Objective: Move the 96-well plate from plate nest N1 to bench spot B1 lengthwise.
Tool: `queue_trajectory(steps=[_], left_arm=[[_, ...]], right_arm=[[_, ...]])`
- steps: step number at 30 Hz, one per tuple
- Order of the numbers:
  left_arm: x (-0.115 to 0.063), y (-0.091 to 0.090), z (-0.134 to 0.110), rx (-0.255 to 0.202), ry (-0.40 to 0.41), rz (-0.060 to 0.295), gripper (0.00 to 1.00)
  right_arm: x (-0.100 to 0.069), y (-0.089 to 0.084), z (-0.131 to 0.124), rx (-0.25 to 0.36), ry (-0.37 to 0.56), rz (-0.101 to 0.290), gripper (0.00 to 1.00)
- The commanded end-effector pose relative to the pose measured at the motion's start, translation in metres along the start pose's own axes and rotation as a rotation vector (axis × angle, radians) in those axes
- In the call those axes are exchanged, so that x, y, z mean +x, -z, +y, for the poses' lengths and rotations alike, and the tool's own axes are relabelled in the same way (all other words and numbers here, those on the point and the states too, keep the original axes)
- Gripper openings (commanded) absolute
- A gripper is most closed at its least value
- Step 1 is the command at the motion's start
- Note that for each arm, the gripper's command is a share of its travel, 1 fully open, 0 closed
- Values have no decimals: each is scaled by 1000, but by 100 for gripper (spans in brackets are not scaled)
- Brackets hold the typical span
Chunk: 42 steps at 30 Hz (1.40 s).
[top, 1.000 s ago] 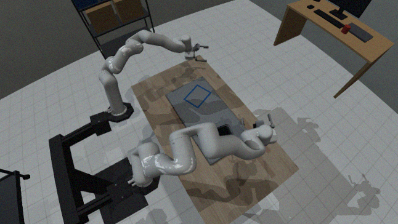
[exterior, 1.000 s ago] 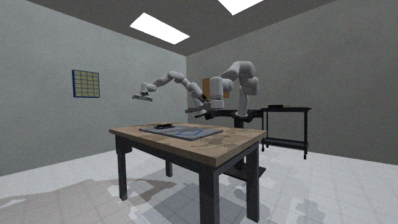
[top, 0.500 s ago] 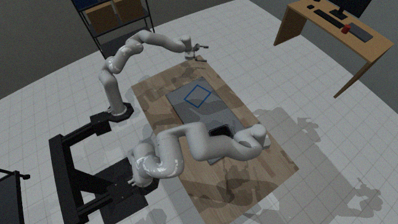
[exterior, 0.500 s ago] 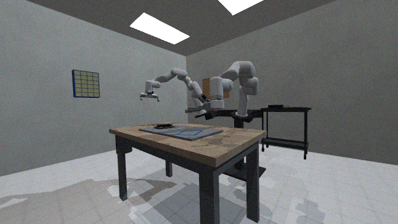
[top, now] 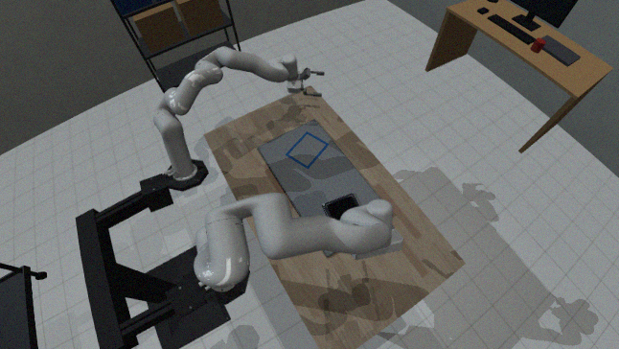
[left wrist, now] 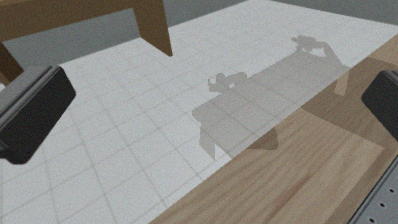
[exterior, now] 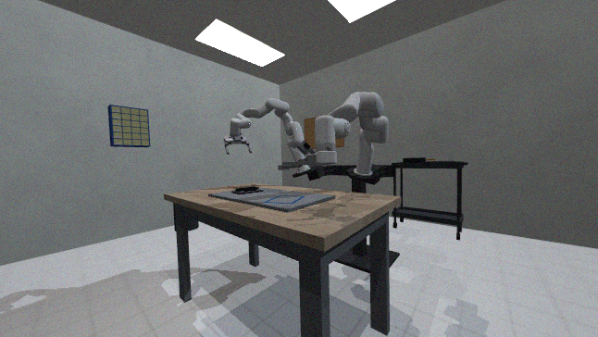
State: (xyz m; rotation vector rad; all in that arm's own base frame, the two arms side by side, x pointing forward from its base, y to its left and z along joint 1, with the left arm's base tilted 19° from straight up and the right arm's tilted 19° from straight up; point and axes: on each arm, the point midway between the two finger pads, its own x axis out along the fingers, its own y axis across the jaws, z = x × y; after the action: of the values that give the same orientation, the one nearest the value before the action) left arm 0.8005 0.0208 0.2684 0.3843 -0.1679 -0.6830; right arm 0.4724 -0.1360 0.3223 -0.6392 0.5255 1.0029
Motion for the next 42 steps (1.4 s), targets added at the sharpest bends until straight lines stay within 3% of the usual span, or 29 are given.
queue_trajectory(steps=[1,7,13,15,22,30,42], left_arm=[[1,-3,1,3,-1,-3,100],[1,-3,1,3,-1,-3,100],[1,-3,1,3,-1,-3,100],[1,-3,1,3,-1,-3,100],[1,-3,1,3,-1,-3,100],[1,-3,1,3,-1,-3,100],[1,-3,1,3,-1,-3,100]], right_arm=[[-24,15,36,19,-5,114,100],[-60,41,79,50,-6,281,100],[-90,61,113,70,3,419,100],[-90,61,113,70,3,419,100],[-115,75,139,83,17,530,100],[-128,82,152,89,26,587,100],[-130,83,153,91,28,595,100]])
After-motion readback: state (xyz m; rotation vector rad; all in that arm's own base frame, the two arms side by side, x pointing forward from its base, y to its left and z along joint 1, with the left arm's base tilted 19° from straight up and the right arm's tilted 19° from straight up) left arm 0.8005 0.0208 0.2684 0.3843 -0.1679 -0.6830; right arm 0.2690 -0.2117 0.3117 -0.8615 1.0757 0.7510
